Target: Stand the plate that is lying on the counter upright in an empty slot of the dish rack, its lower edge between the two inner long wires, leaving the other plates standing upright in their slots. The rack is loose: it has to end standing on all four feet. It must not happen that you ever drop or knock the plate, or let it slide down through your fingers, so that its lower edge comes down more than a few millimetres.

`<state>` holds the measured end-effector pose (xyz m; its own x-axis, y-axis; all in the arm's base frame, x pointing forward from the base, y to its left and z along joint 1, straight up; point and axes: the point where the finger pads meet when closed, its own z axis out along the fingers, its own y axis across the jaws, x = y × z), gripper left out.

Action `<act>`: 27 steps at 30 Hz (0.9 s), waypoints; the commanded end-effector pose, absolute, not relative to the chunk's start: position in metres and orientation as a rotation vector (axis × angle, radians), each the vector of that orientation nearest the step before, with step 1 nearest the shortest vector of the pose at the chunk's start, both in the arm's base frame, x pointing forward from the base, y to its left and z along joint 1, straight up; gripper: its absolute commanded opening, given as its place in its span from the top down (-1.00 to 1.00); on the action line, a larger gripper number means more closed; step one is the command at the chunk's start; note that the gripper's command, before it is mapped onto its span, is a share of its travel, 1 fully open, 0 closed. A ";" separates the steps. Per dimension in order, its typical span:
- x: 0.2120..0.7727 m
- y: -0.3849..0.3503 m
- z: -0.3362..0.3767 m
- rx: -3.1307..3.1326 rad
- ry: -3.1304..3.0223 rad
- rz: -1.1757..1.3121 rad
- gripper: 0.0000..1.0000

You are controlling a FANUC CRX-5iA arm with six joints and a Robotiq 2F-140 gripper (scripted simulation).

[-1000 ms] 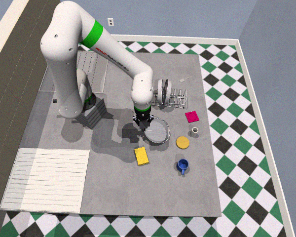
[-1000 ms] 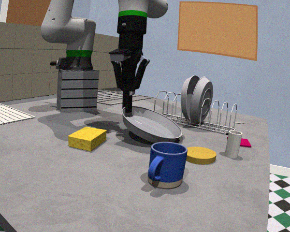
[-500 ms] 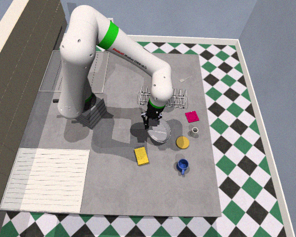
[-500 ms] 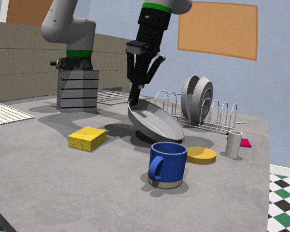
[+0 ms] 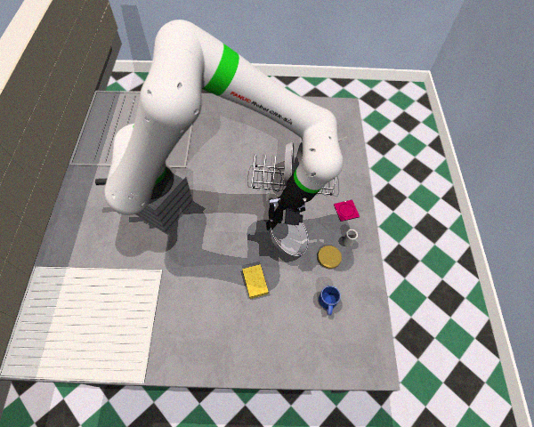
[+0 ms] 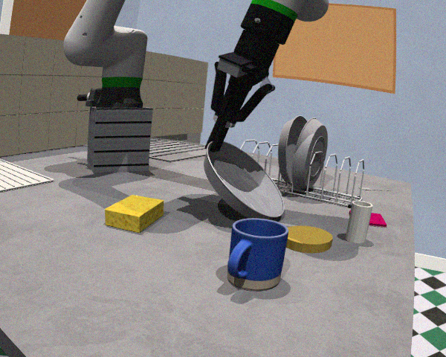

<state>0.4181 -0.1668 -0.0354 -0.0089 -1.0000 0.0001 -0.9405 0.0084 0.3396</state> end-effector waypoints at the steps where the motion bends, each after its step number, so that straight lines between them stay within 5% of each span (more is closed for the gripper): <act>1: 0.424 -0.167 -0.030 2.001 -2.020 -0.399 0.80; 27: 0.441 -0.167 -0.017 1.935 -1.953 -0.499 0.80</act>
